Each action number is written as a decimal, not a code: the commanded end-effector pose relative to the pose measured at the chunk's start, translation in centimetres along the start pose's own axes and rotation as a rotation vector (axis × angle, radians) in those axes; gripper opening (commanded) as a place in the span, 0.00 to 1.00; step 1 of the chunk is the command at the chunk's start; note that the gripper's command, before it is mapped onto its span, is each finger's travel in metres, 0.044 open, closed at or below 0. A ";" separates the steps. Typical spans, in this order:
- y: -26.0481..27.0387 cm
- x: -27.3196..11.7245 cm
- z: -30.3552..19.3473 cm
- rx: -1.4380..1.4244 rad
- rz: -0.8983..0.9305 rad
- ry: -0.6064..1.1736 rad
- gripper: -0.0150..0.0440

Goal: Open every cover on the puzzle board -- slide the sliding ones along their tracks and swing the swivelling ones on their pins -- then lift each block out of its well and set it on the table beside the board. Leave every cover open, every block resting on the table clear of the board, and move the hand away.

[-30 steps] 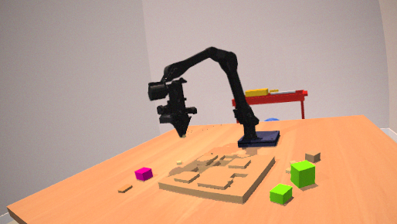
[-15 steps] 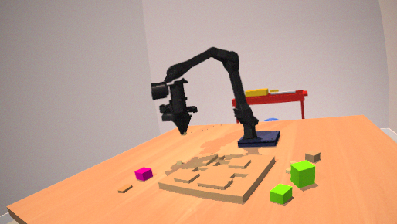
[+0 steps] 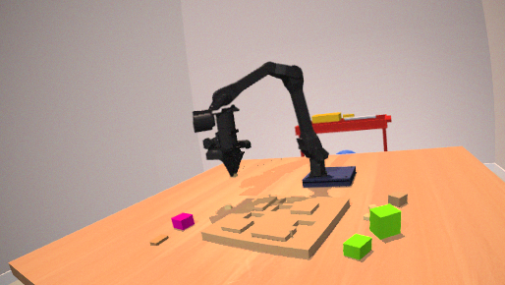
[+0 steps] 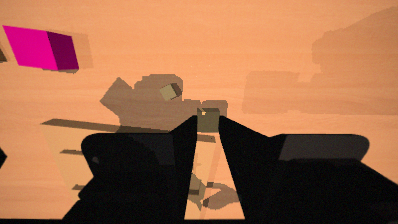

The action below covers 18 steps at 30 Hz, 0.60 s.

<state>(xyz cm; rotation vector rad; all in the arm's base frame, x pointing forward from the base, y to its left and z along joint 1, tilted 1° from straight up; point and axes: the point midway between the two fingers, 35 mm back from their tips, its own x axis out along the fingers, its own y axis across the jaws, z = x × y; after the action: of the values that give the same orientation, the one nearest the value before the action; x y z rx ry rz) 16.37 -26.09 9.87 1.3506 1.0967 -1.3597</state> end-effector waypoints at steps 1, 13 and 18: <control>-0.1 1.0 0.0 -0.004 -0.010 0.004 0.39; -0.1 2.9 0.1 -0.004 -0.010 0.003 0.39; 0.0 3.8 0.1 -0.004 -0.010 0.003 0.39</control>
<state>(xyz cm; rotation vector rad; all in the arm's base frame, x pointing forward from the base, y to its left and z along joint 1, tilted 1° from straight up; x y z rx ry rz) 16.48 -26.32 6.91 1.3506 1.0966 -1.3597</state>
